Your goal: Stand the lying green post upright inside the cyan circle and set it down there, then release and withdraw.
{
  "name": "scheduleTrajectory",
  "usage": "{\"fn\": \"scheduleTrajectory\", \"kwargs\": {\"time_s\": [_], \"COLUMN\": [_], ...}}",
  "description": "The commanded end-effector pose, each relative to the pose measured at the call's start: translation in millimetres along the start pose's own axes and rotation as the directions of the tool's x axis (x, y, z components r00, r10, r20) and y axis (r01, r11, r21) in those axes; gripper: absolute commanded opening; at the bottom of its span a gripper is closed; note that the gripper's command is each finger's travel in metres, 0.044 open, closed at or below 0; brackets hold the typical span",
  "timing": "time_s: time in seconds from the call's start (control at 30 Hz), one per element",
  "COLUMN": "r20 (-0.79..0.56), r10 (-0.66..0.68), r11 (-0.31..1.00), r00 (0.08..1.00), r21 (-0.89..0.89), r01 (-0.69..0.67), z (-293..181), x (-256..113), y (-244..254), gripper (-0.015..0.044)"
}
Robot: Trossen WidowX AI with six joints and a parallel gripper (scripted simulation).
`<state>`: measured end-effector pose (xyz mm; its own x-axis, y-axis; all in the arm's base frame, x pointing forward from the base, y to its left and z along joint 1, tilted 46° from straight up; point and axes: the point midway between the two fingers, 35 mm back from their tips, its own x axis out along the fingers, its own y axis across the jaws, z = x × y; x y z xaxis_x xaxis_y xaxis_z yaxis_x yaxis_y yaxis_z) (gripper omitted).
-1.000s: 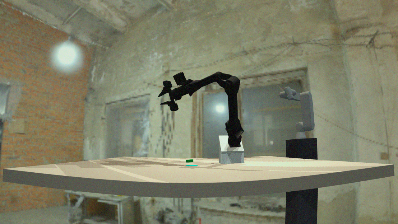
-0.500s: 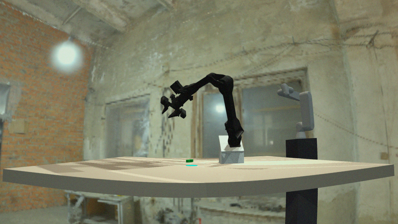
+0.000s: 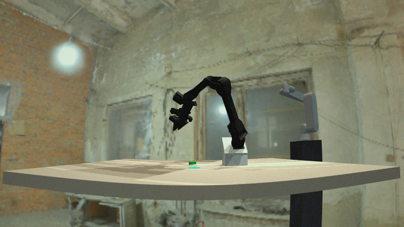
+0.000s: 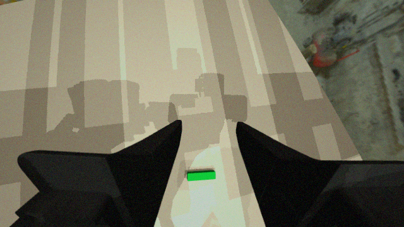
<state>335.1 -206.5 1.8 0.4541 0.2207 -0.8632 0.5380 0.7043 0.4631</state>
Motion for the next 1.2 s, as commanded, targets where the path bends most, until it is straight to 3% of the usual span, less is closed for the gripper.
{"fn": "scheduleTrajectory", "kwargs": {"time_s": [0.0, 0.27, 0.57, 1.17], "r20": [-0.270, -0.427, -0.568, -0.575], "r10": [0.069, 0.124, 0.199, 0.204], "r11": [0.772, 0.446, -0.008, -0.036], "r00": [0.960, 0.896, 0.798, 0.792], "r21": [-0.595, -0.783, -0.816, -0.813], "r01": [-0.223, -0.434, -0.579, -0.581], "z": [-47.2, -80.2, -111.8, -117.9], "x": [18.1, 22.8, 21.4, 30.3], "y": [-6.2, -8.0, -6.2, -3.9], "gripper": [0.0233, 0.0233, 0.0233, 0.0233]}}
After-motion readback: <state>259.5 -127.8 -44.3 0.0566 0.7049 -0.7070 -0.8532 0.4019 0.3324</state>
